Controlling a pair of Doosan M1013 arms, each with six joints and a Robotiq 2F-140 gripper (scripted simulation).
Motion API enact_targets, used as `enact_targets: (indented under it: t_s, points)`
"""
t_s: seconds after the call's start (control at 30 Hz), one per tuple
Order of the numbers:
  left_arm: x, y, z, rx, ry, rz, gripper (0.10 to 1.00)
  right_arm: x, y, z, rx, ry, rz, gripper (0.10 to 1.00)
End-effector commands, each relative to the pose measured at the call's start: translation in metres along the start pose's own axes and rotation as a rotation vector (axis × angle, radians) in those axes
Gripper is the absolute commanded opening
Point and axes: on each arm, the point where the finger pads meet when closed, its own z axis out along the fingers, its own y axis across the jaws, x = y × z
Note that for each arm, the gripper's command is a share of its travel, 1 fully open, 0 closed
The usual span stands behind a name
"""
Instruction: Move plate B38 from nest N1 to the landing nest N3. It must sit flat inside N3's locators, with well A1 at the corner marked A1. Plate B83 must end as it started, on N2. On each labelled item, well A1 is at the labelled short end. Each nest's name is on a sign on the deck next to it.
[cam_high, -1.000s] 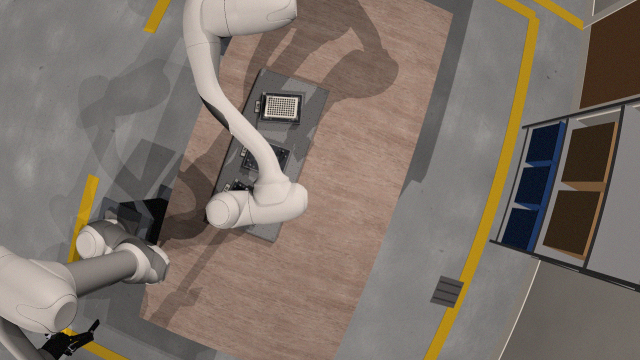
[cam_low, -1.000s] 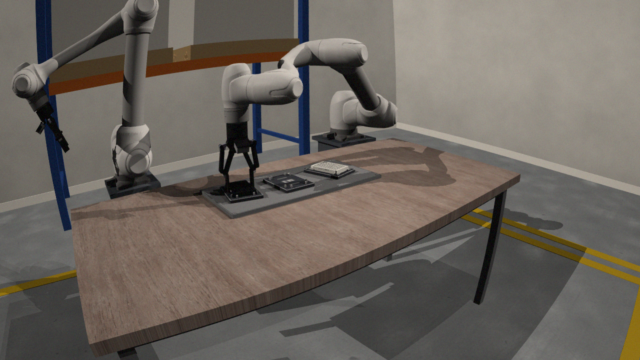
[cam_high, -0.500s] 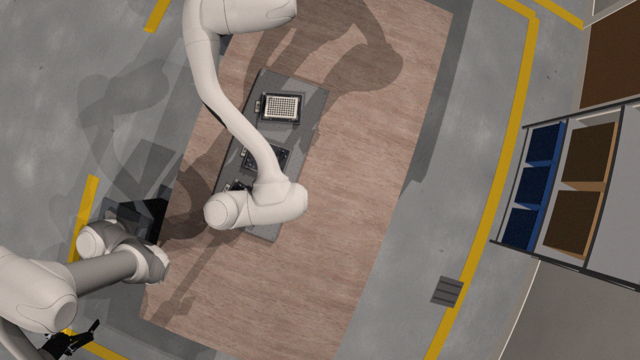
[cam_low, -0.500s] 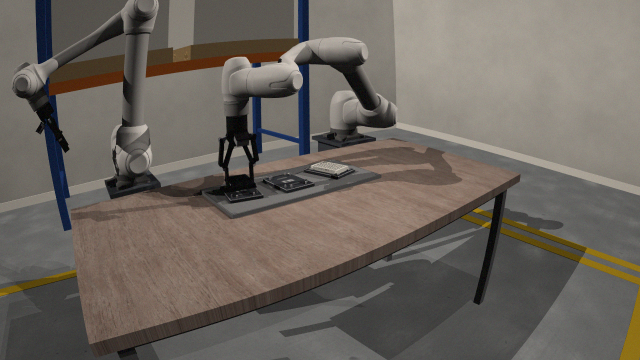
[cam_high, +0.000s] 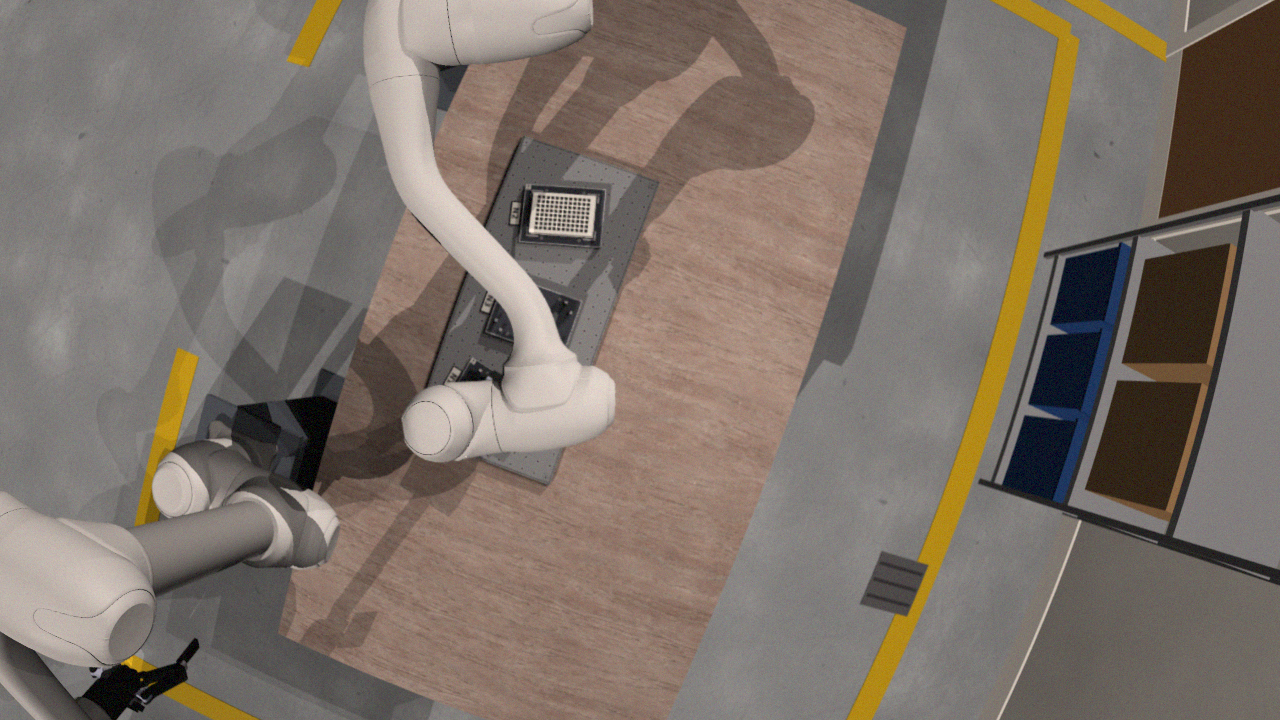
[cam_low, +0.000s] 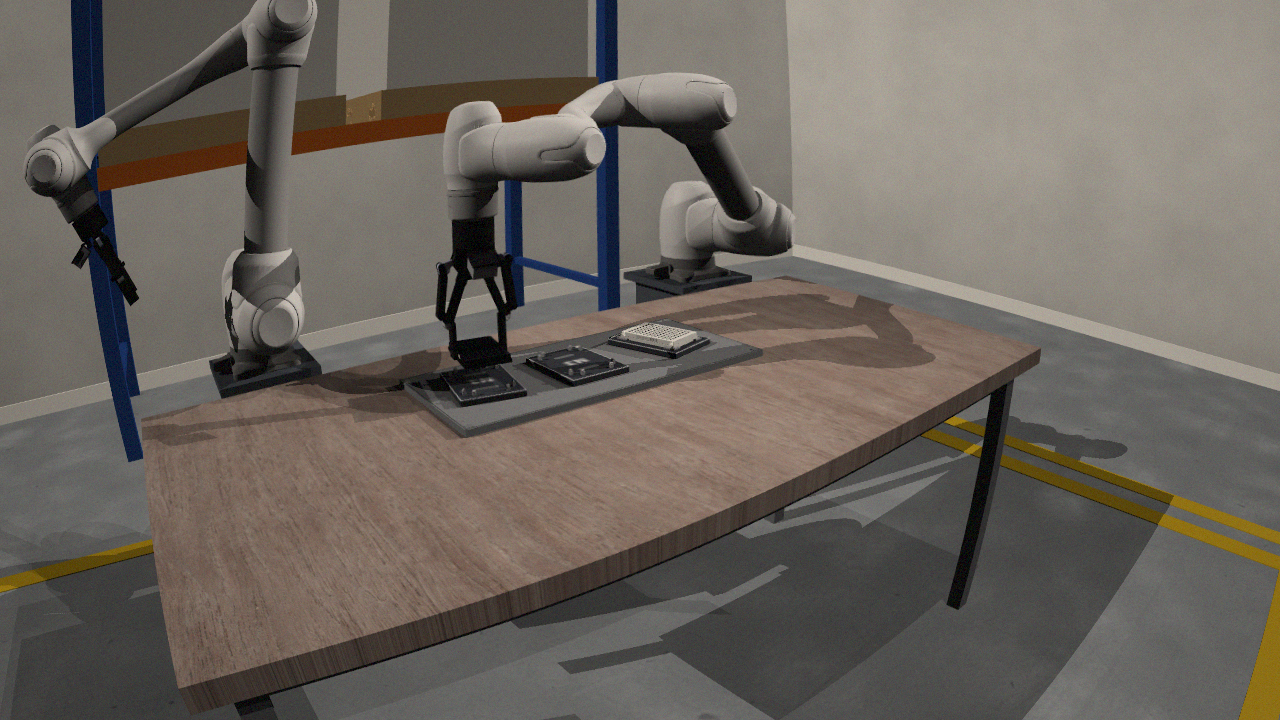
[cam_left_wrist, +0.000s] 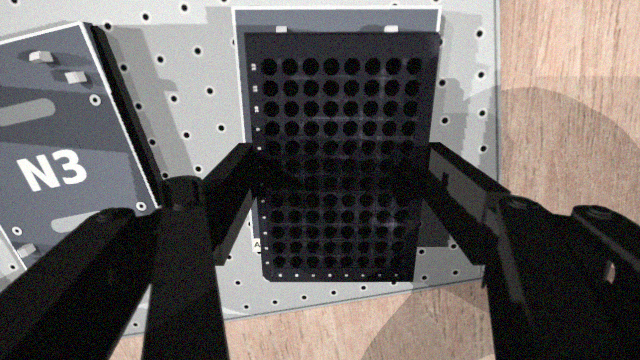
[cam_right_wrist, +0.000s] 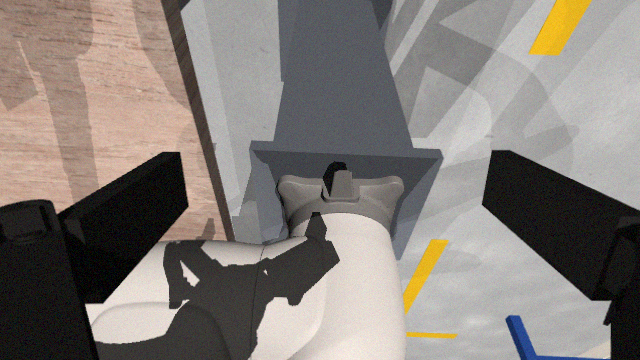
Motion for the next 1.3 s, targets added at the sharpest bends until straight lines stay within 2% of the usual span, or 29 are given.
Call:
enact_targets:
  t_s: [0.0,0.6,1.07,1.27]
  points:
    - [0.0004,0.0003,-0.0034,-0.002,0.002,0.000,0.610,0.0001,-0.0001,-0.0005,0.000,0.001,0.000,1.000]
    - [0.0004,0.0003,-0.0036,-0.002,0.002,-0.002,0.610,0.0001,-0.0001,-0.0005,0.000,0.001,0.000,1.000]
    - [0.0004,0.0003,-0.0036,-0.002,0.002,-0.201,0.610,0.0001,-0.0001,-0.0005,0.000,0.001,0.000,1.000]
    - [0.0003,-0.0010,-0.0036,-0.002,0.002,-0.203,0.610,0.0001,-0.0001,-0.0005,0.000,0.001,0.000,1.000]
